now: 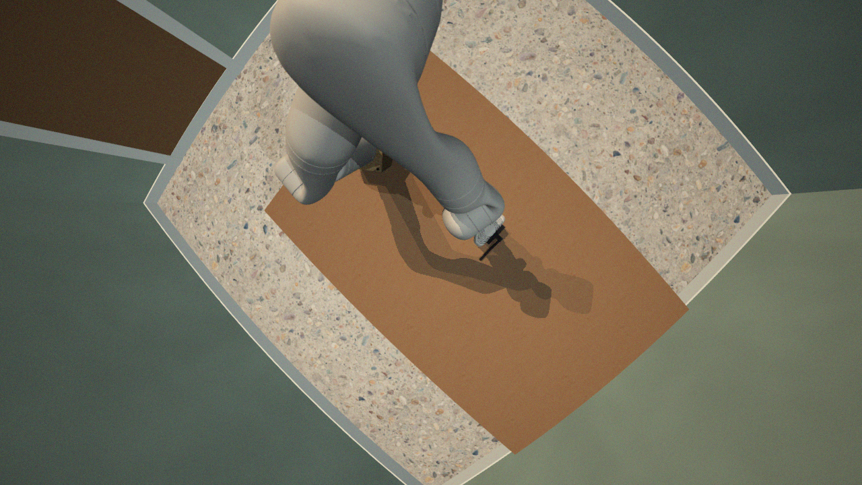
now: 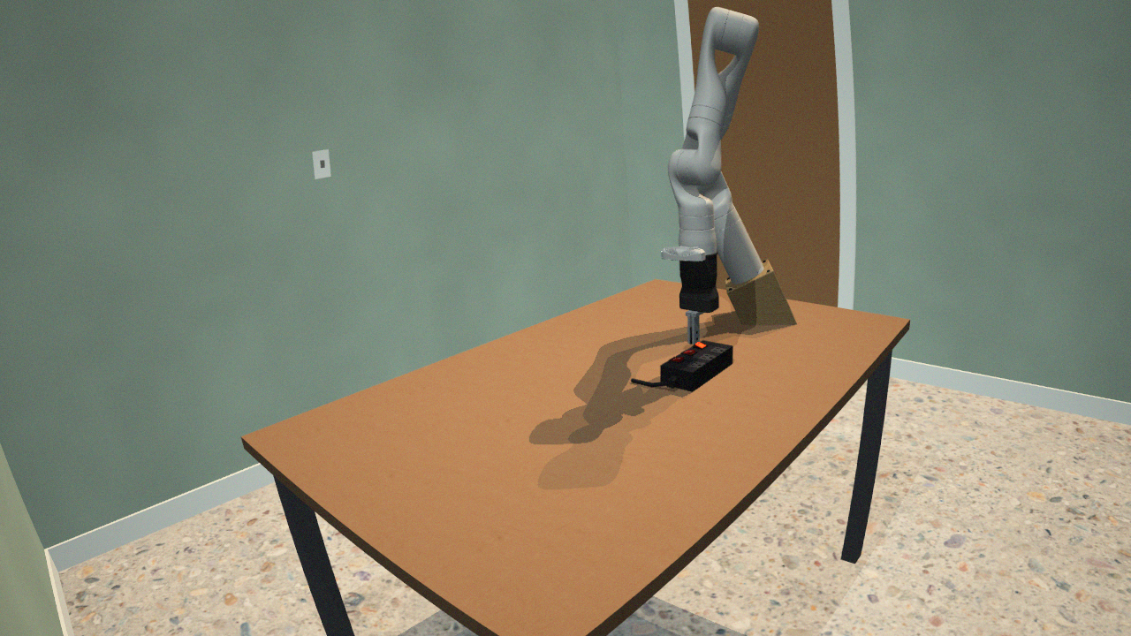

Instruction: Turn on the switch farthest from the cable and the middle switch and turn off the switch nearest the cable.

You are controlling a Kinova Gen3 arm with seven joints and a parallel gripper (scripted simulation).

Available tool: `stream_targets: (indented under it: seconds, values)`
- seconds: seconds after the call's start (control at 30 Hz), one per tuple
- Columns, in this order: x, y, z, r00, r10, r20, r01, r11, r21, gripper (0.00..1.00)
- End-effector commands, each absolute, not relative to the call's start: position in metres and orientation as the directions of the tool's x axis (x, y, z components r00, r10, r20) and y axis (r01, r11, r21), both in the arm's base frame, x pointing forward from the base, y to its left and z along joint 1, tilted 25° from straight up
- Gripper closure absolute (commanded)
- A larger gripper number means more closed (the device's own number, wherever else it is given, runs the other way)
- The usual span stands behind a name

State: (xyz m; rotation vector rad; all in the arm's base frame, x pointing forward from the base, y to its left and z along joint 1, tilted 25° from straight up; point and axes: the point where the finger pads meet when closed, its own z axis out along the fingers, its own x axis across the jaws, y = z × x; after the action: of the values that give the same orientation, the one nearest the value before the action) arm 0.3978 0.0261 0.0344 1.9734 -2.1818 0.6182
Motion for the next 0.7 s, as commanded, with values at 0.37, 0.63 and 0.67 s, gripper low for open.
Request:
stream_targets:
  seconds: [0.37,0.63,0.67]
  values:
    - [0.3988,0.0176,0.0255,-0.138,-0.919,0.37,-0.976,0.062,-0.208,1.0]
    - [0.3991,0.0172,0.0244,-0.138,-0.919,0.37,-0.976,0.062,-0.209,1.0]
    - [0.3991,0.0173,0.0244,-0.138,-0.919,0.37,-0.976,0.062,-0.209,1.0]
